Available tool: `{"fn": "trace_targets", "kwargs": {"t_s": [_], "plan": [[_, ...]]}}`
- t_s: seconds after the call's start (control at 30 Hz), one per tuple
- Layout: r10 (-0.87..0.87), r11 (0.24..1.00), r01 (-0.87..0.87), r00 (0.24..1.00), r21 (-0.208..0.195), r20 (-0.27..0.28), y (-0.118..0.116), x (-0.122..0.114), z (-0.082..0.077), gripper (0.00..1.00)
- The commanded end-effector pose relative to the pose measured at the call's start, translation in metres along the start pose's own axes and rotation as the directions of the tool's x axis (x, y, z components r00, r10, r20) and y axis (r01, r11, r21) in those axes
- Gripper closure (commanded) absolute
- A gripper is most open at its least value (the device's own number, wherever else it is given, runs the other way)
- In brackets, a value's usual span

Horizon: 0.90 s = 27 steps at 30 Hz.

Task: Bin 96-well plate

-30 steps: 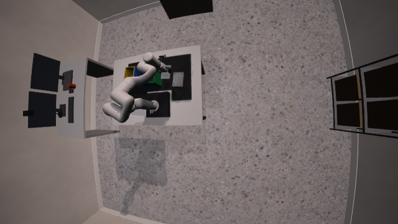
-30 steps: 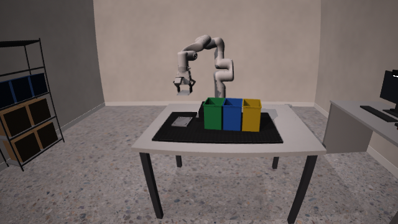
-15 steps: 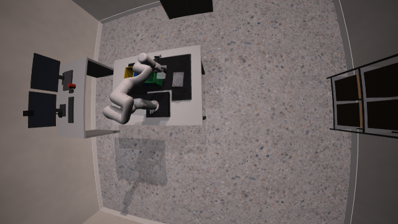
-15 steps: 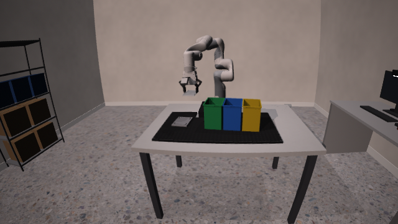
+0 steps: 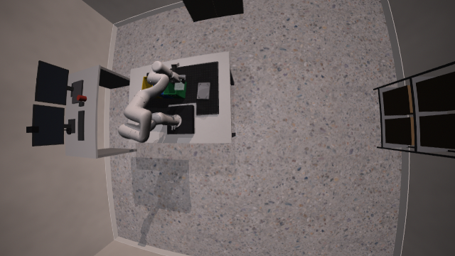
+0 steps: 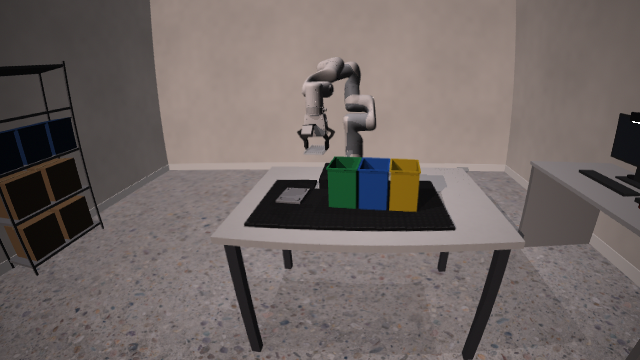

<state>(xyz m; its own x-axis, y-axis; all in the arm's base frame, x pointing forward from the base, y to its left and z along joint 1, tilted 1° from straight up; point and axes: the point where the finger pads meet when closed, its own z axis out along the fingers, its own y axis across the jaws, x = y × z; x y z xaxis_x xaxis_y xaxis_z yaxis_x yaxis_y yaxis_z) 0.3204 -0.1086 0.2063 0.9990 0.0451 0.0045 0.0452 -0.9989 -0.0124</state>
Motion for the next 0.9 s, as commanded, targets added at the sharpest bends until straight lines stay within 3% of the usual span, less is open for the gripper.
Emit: {"fn": "trace_targets", "kwargs": {"t_s": [0.0, 0.87], "plan": [[0.001, 1.000, -0.001, 1.000, -0.002, -0.005, -0.013, 0.001, -0.001, 1.00], [0.001, 1.000, -0.001, 1.000, -0.001, -0.005, -0.093, 0.002, 0.001, 1.00]]}}
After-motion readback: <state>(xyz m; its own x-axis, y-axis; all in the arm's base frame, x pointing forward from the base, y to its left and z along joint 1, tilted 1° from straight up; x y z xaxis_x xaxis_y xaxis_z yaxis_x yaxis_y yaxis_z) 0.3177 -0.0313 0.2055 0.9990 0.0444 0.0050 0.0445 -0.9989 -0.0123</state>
